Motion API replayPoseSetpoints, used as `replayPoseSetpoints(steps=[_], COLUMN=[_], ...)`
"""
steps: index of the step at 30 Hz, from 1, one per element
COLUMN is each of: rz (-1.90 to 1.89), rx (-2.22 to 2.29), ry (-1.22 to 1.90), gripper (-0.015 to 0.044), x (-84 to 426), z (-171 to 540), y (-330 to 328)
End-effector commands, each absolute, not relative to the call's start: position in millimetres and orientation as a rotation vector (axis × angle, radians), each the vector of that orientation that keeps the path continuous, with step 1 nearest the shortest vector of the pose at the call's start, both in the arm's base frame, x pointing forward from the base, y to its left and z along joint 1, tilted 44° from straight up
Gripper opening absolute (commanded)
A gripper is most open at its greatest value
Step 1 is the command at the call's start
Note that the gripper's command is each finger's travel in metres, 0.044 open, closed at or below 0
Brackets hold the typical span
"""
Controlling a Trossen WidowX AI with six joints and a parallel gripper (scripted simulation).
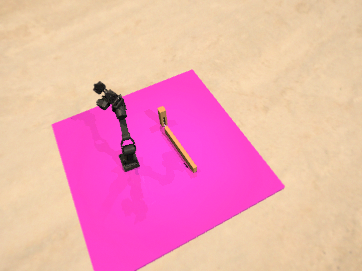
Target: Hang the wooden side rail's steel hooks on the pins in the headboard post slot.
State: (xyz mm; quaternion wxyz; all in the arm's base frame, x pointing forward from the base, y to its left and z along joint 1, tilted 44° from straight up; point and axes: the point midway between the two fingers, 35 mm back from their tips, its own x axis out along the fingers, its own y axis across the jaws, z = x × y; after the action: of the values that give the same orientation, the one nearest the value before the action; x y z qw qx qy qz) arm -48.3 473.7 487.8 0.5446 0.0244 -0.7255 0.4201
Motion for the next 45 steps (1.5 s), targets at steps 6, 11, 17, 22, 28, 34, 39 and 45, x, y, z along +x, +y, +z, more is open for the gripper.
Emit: replayPoseSetpoints(steps=[6, 11, 17, 22, 28, 34, 39, 45], rz=[1.055, 1.088, 1.099, 1.084, 1.039, 0.969, 0.892, 0.78], rx=[-0.083, -0.212, -0.365, -0.478, -0.599, -0.705, -0.784, -0.864], ry=[-1.552, -1.375, -1.131, -0.923, -0.666, -0.398, -0.168, 0.116], gripper=[0.044, 0.044, 0.044, 0.044, 0.044, 0.044, 0.044, 0.044], x=[-0.5, 48.6, 111.6, 159.4, 207.7, 242.5, 257.6, 255.8], z=[432.2, 374.1, 295.8, 230.9, 155.1, 83.3, 29.6, -23.4], y=[500.7, 514.4, 512.3, 494.0, 453.2, 393.1, 330.7, 245.0])
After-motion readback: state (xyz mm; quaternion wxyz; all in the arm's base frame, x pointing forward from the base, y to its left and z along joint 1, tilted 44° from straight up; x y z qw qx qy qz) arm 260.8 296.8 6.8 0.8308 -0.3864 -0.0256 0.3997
